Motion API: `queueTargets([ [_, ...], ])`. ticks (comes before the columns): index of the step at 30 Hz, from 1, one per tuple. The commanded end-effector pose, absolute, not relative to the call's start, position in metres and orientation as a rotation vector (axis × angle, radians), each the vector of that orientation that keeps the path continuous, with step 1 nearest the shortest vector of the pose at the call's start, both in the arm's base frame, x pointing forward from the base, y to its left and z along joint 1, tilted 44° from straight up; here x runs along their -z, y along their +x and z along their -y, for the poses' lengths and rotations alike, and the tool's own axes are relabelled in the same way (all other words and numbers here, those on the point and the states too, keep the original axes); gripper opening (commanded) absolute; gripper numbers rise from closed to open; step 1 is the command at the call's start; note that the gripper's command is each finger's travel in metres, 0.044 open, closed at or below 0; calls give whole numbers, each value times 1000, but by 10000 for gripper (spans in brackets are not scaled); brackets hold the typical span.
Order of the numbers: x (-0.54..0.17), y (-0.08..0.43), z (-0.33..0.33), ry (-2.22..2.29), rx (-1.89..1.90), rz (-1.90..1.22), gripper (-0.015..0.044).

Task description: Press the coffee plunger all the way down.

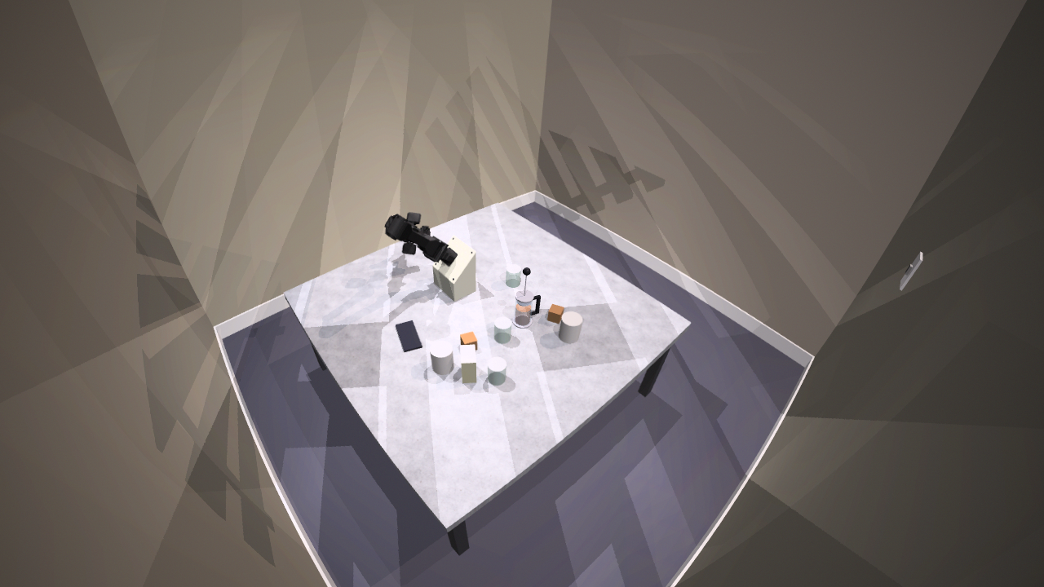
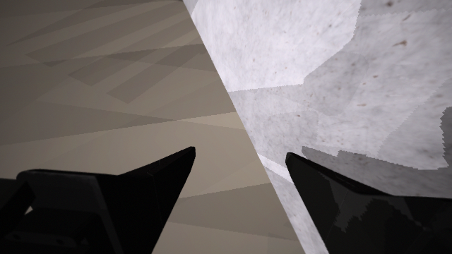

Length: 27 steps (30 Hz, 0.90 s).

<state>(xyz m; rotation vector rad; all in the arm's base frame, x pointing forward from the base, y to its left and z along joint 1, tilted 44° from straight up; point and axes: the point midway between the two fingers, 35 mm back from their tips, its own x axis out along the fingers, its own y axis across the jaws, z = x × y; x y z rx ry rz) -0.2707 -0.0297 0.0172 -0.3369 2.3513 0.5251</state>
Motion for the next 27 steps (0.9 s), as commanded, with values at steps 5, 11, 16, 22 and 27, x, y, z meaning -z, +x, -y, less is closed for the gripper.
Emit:
queueTargets([
  [5, -21, -273, 37, -383, -589, -2350, 440],
  [11, -35, -280, 69, -557, -830, -2335, 440],
  [16, -53, -282, 108, -757, -1115, -2301, 440],
  [22, -80, -274, 166, -1023, -1504, -2224, 440],
  [27, -101, -257, 211, -1215, -1804, -2139, 440],
])
